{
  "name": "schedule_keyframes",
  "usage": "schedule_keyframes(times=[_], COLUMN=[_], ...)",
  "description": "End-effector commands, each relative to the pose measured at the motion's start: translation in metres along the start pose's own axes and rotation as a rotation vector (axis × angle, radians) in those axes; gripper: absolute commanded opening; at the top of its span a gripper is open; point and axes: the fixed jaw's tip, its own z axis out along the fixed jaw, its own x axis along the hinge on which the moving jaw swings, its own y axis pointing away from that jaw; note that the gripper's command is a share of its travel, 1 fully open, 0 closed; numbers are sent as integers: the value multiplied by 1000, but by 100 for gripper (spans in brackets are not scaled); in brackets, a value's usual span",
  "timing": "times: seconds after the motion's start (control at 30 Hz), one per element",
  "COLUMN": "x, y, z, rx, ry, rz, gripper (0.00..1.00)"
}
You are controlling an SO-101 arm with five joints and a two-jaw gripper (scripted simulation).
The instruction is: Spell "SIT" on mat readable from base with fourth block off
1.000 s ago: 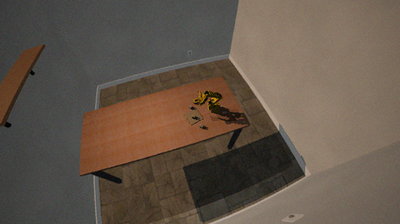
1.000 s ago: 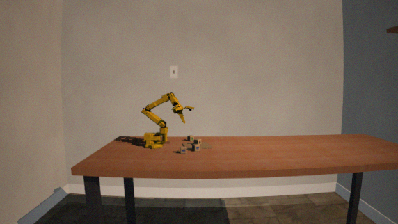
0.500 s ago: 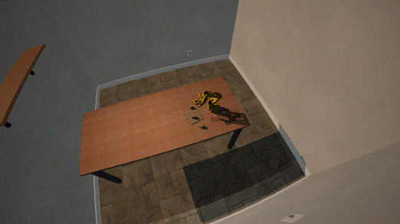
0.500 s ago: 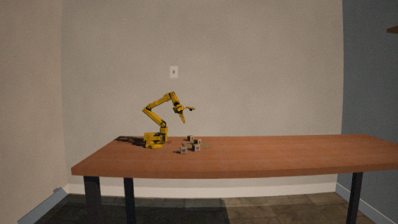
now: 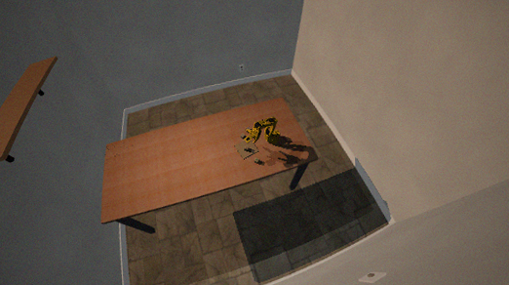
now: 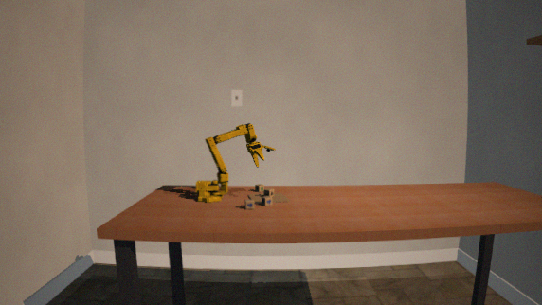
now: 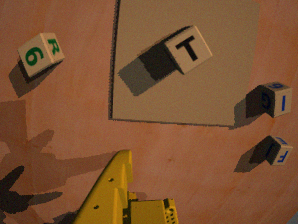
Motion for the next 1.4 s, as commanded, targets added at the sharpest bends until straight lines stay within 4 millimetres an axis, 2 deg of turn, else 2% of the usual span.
schedule_keyframes(times=[0.0, 0.17, 0.23, 0.4, 0.53, 1.37], x=[-15, -21, -21, -19, -16, -15], y=[28, 65, 65, 93, 105, 109], z=[3, 18, 18, 30, 36, 37], rx=[-35, -63, -63, -76, -79, -80], ry=[7, 72, 72, 117, 136, 143], rz=[-112, -247, -247, -345, -388, -402], gripper=[61, 49, 49, 40, 36, 35])
